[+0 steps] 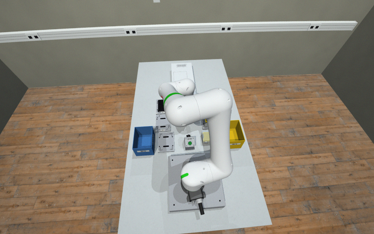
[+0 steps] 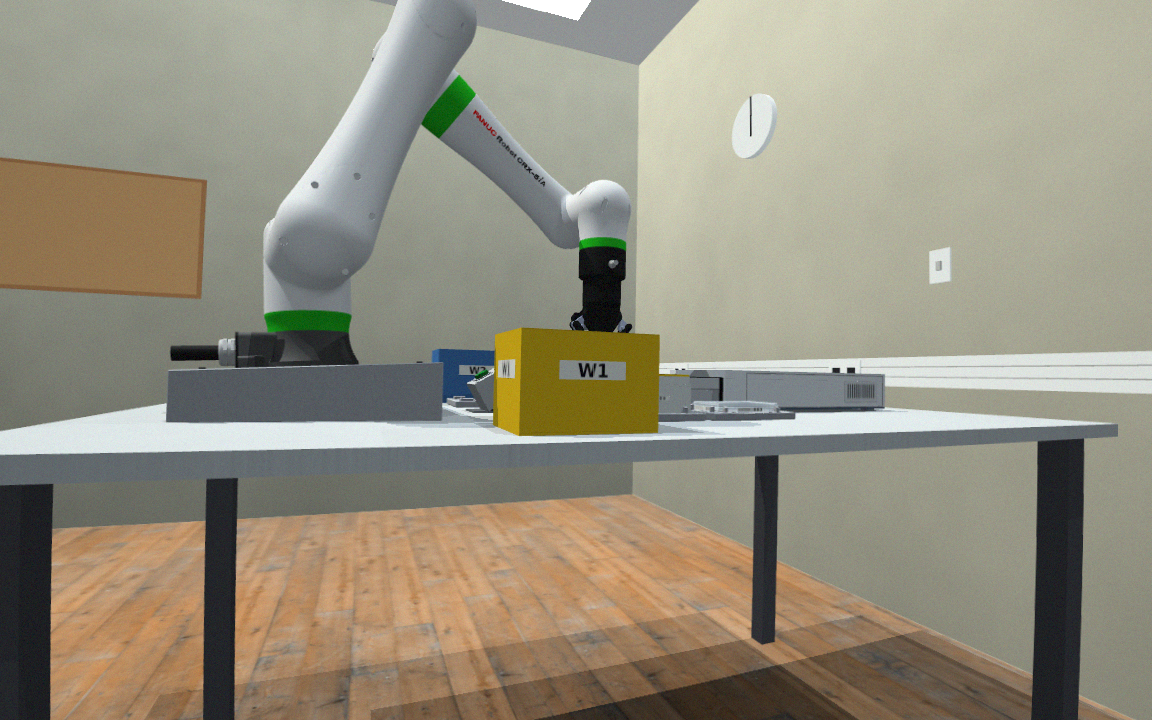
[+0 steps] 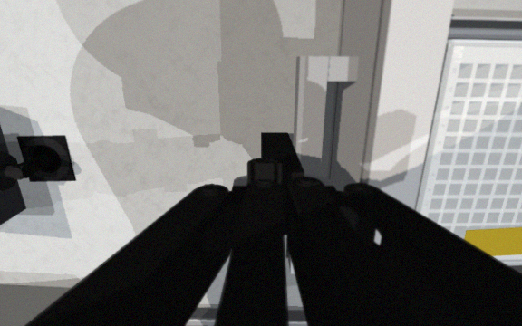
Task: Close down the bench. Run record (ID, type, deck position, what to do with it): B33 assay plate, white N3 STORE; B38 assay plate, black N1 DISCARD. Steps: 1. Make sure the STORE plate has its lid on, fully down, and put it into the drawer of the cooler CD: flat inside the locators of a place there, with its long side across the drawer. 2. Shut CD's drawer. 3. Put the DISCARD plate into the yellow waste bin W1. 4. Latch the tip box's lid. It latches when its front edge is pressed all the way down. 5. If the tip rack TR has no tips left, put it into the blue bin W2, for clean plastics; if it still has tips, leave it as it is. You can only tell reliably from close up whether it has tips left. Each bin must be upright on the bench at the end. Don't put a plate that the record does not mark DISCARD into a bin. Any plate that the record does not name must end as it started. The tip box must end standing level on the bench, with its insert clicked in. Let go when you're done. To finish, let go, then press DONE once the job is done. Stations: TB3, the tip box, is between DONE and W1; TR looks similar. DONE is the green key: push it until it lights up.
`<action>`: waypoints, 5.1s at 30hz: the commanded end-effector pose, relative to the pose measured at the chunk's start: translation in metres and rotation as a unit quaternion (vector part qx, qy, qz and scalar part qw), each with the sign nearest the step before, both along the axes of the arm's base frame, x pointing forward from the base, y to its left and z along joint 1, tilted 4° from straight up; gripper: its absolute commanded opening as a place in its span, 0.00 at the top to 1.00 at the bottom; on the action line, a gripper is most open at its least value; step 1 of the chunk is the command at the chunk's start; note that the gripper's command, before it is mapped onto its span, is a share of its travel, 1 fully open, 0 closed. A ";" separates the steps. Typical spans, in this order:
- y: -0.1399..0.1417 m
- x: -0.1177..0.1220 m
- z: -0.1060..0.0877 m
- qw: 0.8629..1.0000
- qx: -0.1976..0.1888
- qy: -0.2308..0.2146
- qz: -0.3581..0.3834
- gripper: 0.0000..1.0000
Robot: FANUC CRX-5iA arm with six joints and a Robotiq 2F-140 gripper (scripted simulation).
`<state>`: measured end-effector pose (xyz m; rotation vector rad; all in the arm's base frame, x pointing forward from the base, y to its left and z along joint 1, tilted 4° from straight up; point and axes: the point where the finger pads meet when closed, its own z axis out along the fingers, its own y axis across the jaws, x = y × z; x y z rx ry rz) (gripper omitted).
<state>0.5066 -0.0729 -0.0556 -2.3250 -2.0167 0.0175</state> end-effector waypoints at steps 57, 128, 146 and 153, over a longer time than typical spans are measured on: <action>-0.010 0.068 -0.003 1.000 0.000 -0.001 0.000 0.90; -0.020 0.141 -0.007 1.000 0.000 -0.001 0.000 0.90; -0.021 0.146 -0.007 1.000 0.000 -0.001 0.000 0.90; -0.020 0.138 -0.006 1.000 0.000 -0.001 0.000 0.90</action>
